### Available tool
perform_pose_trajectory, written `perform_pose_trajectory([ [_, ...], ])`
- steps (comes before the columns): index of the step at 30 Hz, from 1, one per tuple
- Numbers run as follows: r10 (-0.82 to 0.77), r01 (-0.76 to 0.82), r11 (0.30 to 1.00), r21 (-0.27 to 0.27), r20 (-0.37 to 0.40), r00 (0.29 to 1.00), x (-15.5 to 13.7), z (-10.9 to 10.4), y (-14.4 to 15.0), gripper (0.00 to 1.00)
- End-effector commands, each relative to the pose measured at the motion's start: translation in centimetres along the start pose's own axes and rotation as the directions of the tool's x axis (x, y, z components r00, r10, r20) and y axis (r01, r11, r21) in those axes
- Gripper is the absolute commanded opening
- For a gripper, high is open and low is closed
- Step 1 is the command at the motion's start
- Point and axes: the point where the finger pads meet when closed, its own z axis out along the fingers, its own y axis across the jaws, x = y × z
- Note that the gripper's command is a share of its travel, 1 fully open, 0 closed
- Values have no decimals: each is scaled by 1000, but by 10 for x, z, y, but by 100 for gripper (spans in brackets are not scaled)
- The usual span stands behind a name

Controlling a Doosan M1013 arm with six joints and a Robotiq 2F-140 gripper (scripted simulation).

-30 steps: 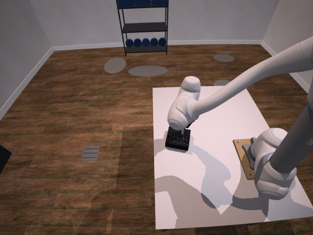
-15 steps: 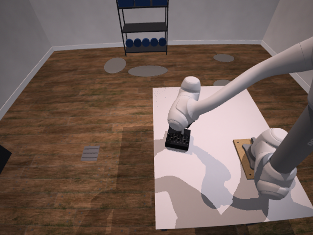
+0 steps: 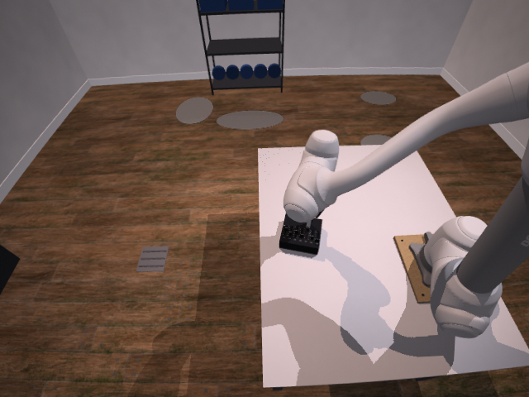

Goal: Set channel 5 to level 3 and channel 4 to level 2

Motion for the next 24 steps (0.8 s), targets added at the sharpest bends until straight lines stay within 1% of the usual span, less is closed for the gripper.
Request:
perform_pose_trajectory([
  [1,0,0,1000,0,0,1000,1,0,0,10],
  [24,0,0,1000,0,0,1000,12,0,0,10],
])
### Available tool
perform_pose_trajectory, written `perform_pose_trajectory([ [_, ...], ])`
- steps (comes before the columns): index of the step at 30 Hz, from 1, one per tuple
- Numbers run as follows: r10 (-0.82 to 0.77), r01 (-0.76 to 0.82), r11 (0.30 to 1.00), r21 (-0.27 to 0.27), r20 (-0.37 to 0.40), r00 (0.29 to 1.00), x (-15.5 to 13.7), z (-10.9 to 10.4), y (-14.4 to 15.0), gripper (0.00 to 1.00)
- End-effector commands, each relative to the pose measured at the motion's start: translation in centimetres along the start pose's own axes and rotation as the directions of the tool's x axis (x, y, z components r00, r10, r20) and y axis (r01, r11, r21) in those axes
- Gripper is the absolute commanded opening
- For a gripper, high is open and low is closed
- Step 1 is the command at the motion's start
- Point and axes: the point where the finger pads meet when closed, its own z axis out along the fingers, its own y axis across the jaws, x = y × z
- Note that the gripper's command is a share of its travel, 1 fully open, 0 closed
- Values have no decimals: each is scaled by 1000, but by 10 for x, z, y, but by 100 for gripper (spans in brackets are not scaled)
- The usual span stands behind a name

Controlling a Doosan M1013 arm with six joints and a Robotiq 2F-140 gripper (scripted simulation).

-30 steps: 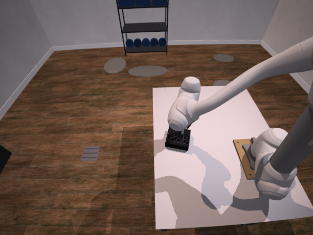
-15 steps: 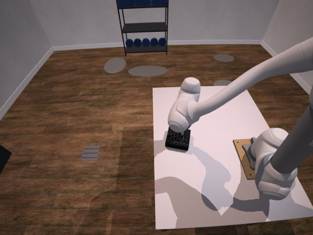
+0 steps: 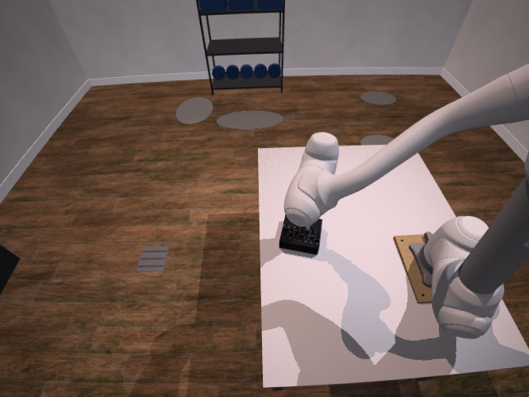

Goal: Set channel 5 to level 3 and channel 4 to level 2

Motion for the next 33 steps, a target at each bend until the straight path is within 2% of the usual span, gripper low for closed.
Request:
perform_pose_trajectory([
  [1,0,0,1000,0,0,1000,1,0,0,10],
  [33,0,0,1000,0,0,1000,16,0,0,10],
])
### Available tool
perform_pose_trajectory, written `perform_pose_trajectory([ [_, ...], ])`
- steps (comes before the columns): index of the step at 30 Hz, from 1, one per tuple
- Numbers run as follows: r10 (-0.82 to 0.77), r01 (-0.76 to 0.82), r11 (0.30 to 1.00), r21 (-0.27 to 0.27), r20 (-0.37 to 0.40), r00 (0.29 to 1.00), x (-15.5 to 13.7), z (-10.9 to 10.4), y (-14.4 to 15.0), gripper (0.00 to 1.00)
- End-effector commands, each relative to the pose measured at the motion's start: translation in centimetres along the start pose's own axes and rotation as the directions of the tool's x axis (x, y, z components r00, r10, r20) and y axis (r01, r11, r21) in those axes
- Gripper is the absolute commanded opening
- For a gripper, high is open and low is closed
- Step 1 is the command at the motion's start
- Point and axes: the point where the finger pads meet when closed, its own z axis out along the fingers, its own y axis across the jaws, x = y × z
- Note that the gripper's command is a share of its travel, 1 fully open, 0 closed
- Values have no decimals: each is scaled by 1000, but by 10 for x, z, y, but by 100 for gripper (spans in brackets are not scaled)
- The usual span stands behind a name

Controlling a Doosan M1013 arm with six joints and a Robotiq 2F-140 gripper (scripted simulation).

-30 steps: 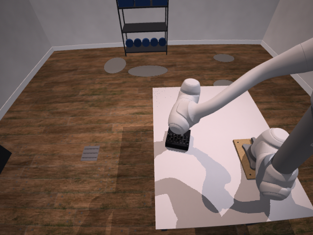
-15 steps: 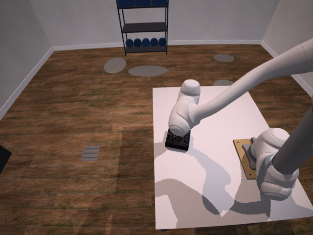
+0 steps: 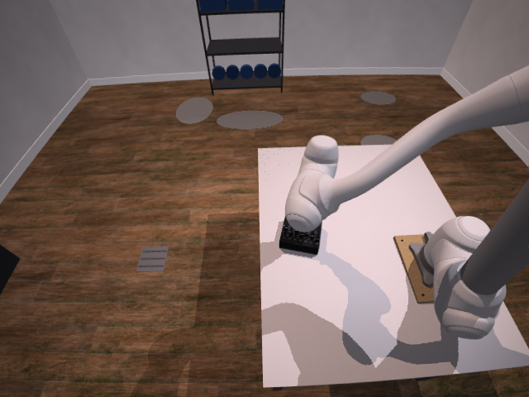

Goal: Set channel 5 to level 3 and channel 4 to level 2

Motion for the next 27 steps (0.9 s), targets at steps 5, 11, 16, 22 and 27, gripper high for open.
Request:
perform_pose_trajectory([
  [5,0,0,1000,0,0,1000,1,0,0,10],
  [11,0,0,1000,0,0,1000,3,0,0,10],
  [16,0,0,1000,0,0,1000,3,0,0,10],
  [22,0,0,1000,0,0,1000,3,0,0,10],
  [27,0,0,1000,0,0,1000,3,0,0,10],
])
